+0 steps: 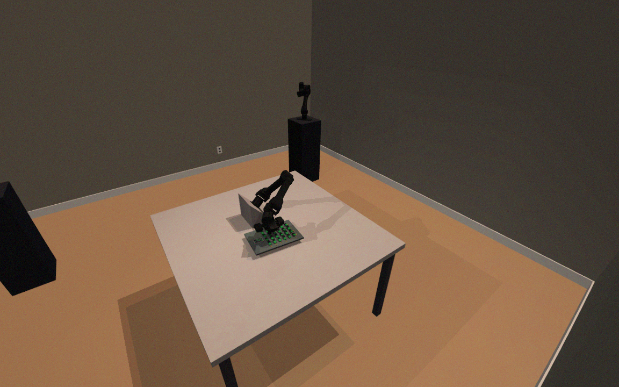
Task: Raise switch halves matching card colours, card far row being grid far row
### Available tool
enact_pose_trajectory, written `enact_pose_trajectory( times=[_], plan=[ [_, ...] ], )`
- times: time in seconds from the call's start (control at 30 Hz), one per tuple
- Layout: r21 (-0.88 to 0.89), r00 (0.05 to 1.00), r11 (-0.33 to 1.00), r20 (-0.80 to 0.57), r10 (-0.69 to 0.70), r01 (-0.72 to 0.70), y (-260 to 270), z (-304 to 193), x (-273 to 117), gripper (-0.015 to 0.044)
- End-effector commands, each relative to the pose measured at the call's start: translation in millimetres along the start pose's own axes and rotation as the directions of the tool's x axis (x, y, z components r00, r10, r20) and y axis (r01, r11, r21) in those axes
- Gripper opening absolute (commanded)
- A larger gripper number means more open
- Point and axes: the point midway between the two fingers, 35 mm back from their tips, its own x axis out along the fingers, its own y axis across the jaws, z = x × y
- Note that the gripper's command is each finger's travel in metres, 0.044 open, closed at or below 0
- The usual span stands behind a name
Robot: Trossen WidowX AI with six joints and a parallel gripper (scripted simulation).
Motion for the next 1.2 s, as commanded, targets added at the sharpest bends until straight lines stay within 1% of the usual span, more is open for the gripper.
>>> enact_pose_trajectory(
  times=[0.0,0.23,0.27,0.3,0.37,0.43,0.6,0.7,0.83,0.87,0.97,1.17],
  plan=[
    [0.005,1.000,1.000,0.000,0.003,-0.003,0,0,1,0.0000],
    [0.005,1.000,1.000,0.000,0.003,-0.003,0,0,2,0.0000],
    [0.001,1.000,1.000,0.000,0.000,0.000,0,0,-2,0.0000],
    [0.002,1.000,1.000,0.005,0.000,0.000,0,0,-13,0.0000],
    [0.005,1.000,1.000,0.021,0.000,0.000,-1,-1,-49,0.0000],
    [0.006,1.000,1.000,0.026,0.001,-0.001,0,-3,-63,0.0000],
    [0.006,1.000,1.000,0.026,0.001,-0.001,-3,-3,-63,0.0000],
    [0.005,1.000,1.000,0.027,-0.001,0.000,-32,-3,-63,0.0000],
    [0.005,1.000,1.000,0.027,-0.001,0.001,-35,-3,-63,0.0000],
    [0.005,1.000,1.000,0.025,-0.001,0.000,-35,-3,-61,0.0000],
    [0.005,1.000,1.000,0.003,0.001,-0.001,-34,-1,-31,0.0000],
    [0.005,1.000,1.000,0.001,0.001,-0.001,-34,-1,-28,0.0000]
  ],
)
